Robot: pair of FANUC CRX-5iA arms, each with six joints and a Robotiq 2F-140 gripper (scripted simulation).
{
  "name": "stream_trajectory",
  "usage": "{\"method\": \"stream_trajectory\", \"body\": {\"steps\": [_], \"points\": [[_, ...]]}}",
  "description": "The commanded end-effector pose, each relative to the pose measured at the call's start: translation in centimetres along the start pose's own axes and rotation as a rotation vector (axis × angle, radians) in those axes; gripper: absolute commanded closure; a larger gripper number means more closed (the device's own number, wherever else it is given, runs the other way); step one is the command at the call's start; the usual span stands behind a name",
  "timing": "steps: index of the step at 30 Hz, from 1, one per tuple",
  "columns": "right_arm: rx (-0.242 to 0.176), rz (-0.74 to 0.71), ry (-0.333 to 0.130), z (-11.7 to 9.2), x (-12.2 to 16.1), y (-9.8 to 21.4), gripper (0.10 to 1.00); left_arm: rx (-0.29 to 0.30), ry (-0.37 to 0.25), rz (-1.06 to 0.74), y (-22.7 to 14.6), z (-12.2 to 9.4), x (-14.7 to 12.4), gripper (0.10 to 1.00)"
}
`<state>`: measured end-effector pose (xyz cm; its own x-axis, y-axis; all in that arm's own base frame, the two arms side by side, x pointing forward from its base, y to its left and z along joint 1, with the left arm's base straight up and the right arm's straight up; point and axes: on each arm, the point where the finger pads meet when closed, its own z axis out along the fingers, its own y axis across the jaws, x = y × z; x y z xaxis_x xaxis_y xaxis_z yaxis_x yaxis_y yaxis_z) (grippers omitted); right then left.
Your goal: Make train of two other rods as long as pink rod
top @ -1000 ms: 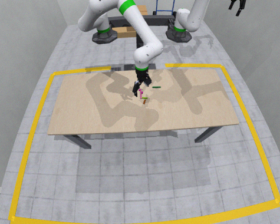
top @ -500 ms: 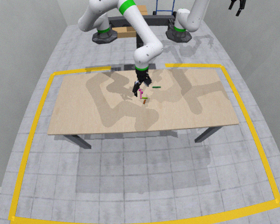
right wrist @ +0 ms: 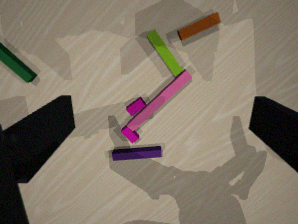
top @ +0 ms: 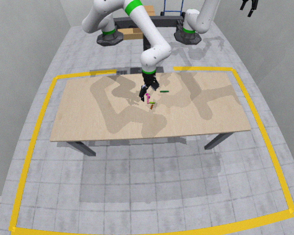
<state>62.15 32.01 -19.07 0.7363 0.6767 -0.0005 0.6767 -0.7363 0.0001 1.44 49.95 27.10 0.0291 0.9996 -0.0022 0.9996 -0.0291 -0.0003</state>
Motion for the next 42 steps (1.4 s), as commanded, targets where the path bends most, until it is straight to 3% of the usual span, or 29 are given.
{"method": "stream_trajectory", "body": {"steps": [1, 37, 42], "points": [[-0.001, 0.000, 0.002, -0.2, 0.1, 0.0, 0.098, 0.000, 0.002, 0.000, 0.0, -0.1, 0.0, 0.098], [-0.001, -0.001, 0.002, -0.2, 0.1, 0.0, 0.098, 0.000, 0.002, 0.000, 0.0, -0.1, 0.0, 0.098], [-0.001, -0.163, 0.002, -0.2, 0.9, -1.6, 0.098, 0.000, 0.002, 0.000, 0.0, -0.1, 0.0, 0.098]]}}
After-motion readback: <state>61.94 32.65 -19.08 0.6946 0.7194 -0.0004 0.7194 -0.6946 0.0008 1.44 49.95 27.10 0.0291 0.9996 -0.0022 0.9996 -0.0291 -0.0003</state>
